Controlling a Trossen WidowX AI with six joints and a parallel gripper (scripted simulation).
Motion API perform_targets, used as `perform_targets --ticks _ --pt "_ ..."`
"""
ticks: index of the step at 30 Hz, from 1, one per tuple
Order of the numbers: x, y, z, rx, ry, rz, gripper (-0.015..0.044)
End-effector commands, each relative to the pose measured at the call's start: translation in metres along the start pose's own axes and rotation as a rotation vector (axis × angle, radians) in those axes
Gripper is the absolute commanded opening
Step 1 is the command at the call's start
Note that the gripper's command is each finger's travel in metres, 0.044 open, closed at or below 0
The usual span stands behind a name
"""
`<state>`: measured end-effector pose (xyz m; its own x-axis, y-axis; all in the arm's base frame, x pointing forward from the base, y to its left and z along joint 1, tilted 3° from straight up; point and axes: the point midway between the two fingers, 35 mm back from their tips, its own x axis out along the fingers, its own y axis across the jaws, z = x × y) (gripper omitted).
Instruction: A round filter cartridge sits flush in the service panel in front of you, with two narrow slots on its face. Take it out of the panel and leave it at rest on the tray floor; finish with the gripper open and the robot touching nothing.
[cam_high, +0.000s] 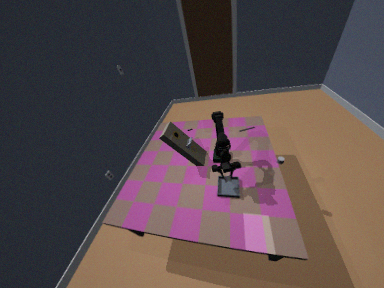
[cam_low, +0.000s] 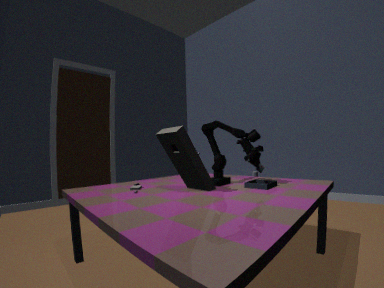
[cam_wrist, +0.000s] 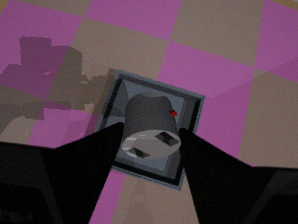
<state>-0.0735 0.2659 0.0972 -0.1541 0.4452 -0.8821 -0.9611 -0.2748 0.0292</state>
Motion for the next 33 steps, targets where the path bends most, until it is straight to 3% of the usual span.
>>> perform_targets --ticks 1,17,33 --pt "0.009 0.002 -0.002 -0.010 -0.009 0.005 0.0000" --pt "0.063 0.002 -0.035 -0.010 -0.008 0.005 0.0000" --pt "0.061 0.002 -0.036 -0.011 0.005 0.006 0.0420"
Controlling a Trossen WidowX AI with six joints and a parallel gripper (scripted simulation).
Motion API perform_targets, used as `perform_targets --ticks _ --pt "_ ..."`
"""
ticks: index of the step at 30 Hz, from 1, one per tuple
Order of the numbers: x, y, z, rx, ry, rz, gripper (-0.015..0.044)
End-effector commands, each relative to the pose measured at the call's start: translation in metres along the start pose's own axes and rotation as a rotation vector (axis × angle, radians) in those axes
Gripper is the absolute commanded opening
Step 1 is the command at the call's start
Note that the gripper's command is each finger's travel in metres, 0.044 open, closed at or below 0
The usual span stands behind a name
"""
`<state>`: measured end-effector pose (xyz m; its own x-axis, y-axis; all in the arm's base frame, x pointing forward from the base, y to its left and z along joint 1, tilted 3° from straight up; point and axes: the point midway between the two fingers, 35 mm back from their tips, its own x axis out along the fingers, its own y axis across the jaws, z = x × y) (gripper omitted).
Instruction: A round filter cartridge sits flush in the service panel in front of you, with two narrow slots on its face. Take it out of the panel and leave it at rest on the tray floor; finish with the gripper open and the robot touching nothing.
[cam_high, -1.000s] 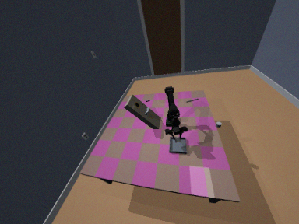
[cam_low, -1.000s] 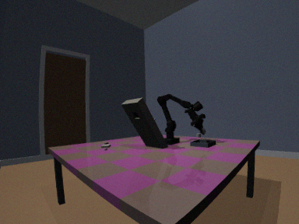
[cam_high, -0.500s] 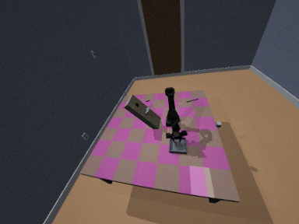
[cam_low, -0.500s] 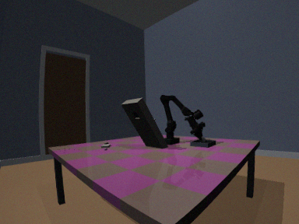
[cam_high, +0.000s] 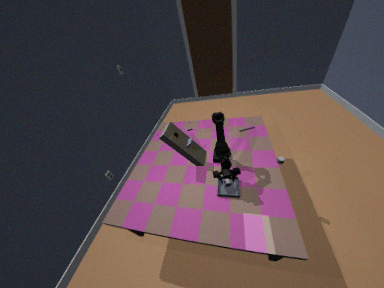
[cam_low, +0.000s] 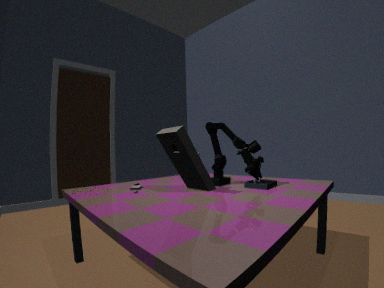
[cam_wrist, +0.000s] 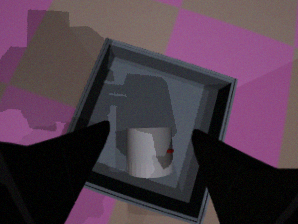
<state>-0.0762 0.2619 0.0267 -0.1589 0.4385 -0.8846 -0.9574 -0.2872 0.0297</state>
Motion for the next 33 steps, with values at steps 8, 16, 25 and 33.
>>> perform_targets --ticks 8,16,25,33 --pt "-0.053 0.000 0.031 0.000 -0.001 0.000 0.0440" --pt "-0.049 0.000 0.031 0.004 -0.004 -0.003 0.0440" --pt "-0.049 0.000 0.031 0.004 -0.004 -0.003 0.0440" --pt "-0.049 0.000 0.031 0.004 -0.004 -0.003 0.0440"
